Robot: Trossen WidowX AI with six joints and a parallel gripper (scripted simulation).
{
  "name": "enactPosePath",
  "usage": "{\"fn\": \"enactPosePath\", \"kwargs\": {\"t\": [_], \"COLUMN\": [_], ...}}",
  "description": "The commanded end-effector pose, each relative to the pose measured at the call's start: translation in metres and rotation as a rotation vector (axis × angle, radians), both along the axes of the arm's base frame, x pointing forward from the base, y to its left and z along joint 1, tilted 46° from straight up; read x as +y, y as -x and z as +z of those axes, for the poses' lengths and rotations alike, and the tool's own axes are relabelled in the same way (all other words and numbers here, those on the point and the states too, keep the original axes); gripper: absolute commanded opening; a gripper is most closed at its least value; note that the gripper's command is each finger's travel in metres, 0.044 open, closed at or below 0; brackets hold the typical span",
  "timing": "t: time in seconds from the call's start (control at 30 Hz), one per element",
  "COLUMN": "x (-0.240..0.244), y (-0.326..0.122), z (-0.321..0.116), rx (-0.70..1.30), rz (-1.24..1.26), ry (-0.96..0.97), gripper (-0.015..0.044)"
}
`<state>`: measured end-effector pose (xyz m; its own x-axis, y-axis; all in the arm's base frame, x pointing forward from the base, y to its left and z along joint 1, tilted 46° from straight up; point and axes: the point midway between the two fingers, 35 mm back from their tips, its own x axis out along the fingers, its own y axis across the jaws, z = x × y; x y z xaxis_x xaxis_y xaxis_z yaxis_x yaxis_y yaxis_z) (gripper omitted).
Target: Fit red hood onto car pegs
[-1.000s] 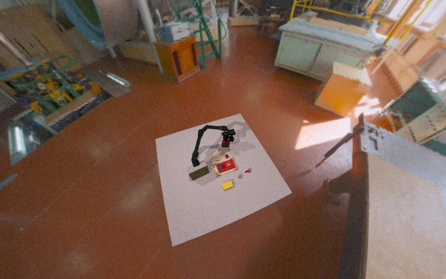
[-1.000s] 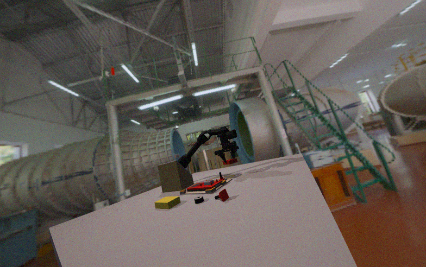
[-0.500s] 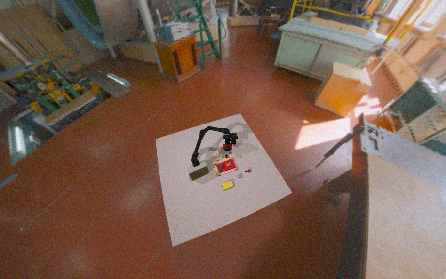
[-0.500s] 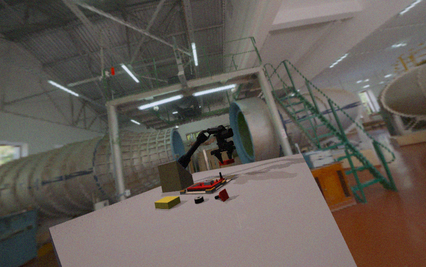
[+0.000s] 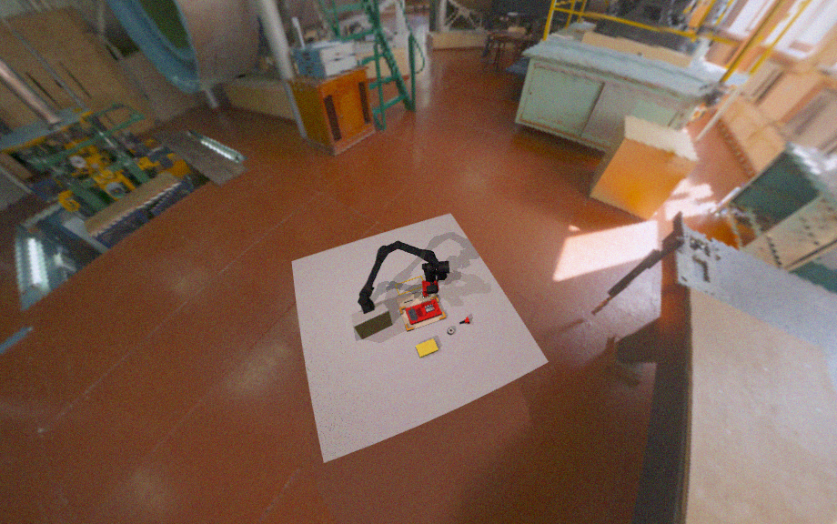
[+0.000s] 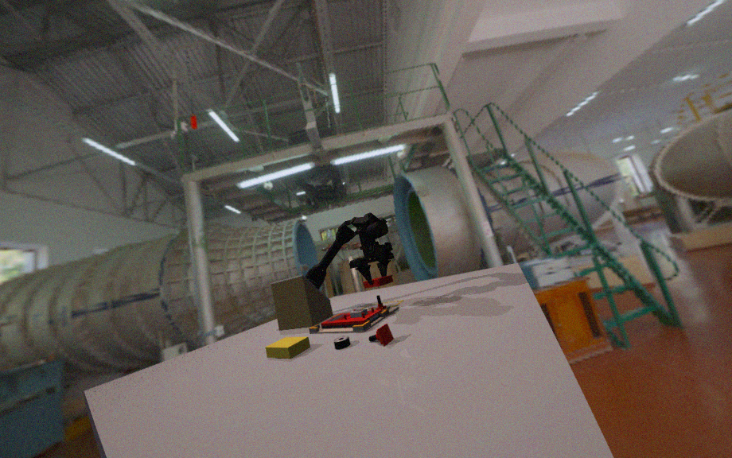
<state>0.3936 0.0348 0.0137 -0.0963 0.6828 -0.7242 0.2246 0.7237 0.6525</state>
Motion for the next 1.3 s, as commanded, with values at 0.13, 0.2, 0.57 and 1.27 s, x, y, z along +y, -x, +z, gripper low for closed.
{"fn": "enactPosePath", "kwargs": {"t": [0.13, 0.2, 0.57, 1.27], "x": [-0.028, -0.035, -0.069, -0.039], "y": [0.011, 0.014, 0.034, 0.044], "z": [-0.028, -0.034, -0.067, -0.107], "rx": [-0.053, -0.067, -0.147, -0.158], "rz": [0.066, 0.082, 0.170, 0.182], "ry": [-0.009, -0.013, -0.040, -0.046], "gripper": [0.0000, 0.0000, 0.0000, 0.0000]}}
